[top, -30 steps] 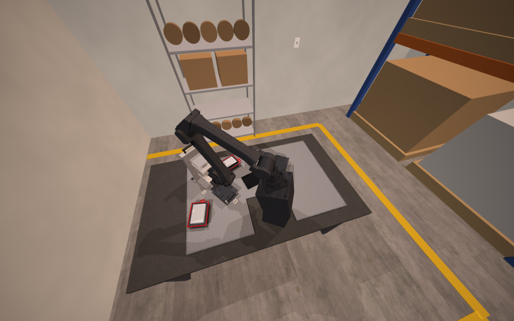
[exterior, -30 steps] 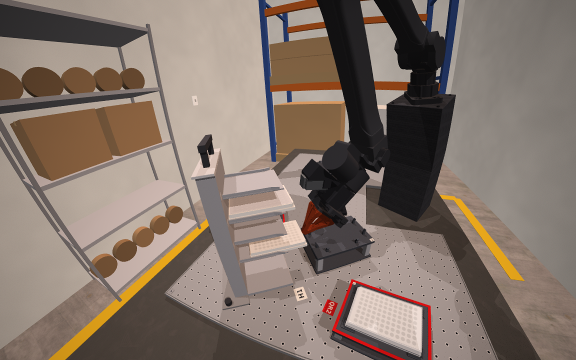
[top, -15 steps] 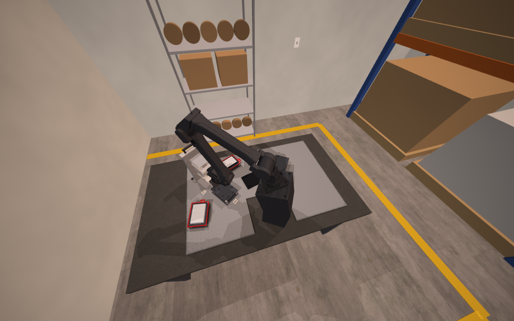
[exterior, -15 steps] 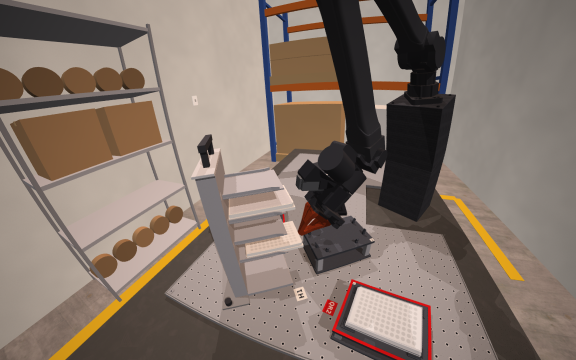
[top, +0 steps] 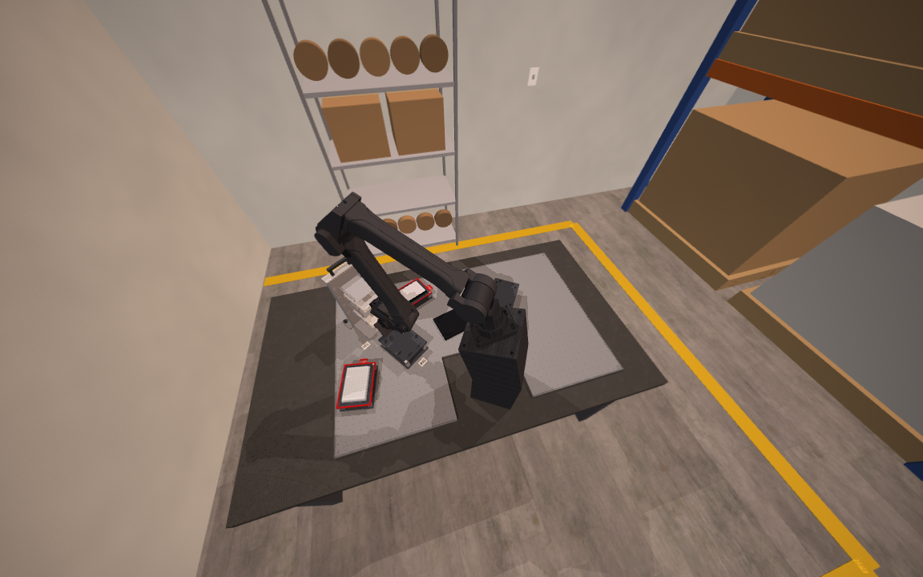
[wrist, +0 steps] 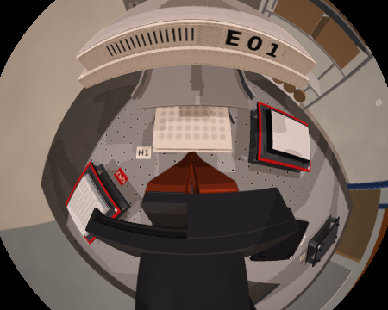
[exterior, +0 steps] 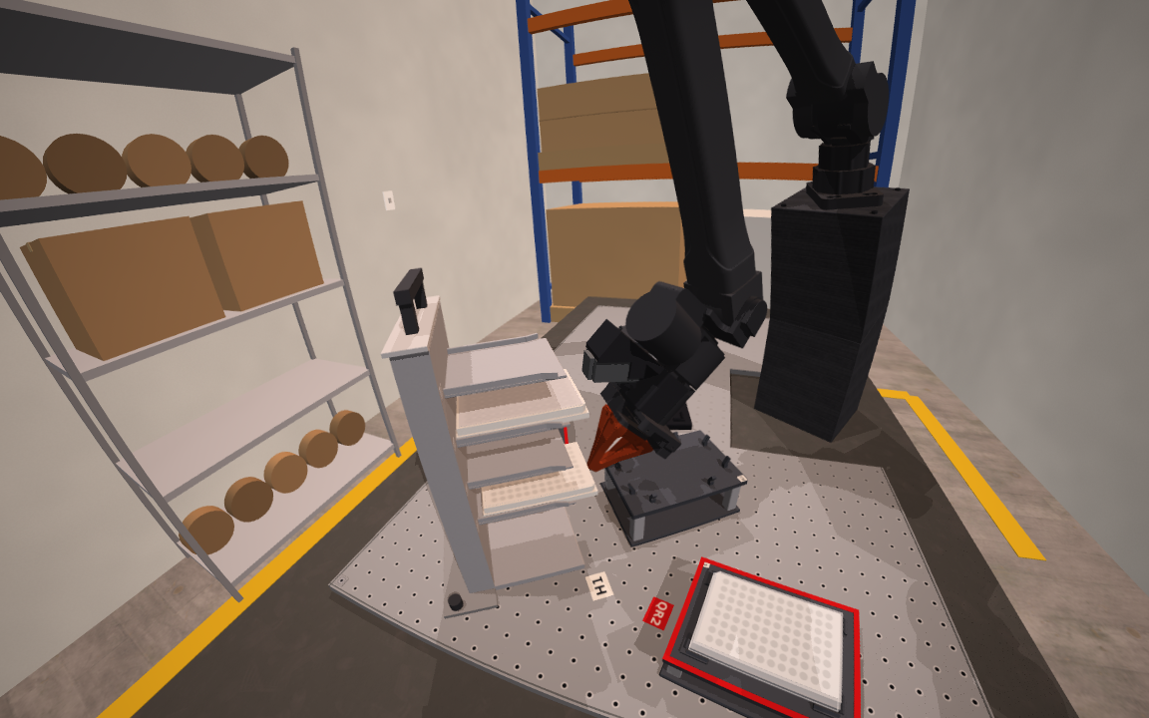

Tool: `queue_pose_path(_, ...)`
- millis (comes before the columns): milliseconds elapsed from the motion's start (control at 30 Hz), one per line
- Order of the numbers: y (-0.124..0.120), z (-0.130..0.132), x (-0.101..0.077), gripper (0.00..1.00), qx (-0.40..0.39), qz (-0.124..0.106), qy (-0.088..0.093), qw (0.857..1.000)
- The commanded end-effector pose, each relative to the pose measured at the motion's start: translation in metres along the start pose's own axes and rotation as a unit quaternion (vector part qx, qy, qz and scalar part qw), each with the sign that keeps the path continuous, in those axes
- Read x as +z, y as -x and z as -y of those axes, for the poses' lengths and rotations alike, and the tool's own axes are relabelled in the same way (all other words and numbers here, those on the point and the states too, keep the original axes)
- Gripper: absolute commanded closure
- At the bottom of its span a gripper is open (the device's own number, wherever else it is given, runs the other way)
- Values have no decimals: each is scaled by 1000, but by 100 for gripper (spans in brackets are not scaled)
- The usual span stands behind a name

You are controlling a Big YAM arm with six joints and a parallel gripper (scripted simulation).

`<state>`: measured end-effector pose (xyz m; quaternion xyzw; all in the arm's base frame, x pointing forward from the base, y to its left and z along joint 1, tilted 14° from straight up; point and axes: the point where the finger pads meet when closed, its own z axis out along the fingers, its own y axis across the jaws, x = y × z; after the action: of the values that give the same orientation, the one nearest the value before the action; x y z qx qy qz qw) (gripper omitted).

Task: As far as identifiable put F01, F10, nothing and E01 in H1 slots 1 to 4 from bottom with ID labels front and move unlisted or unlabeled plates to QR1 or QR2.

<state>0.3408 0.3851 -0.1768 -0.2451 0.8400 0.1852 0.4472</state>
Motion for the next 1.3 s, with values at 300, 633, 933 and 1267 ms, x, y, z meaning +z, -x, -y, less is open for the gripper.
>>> queue_pose_path(300,18,4,7,100,-1,10,-4,1000)
queue_pose_path(633,24,4,11,100,-1,12,-3,1000)
queue_pose_path(933,25,5,13,100,0,15,-3,1000)
queue_pose_path(1267,25,5,13,100,0,15,-3,1000)
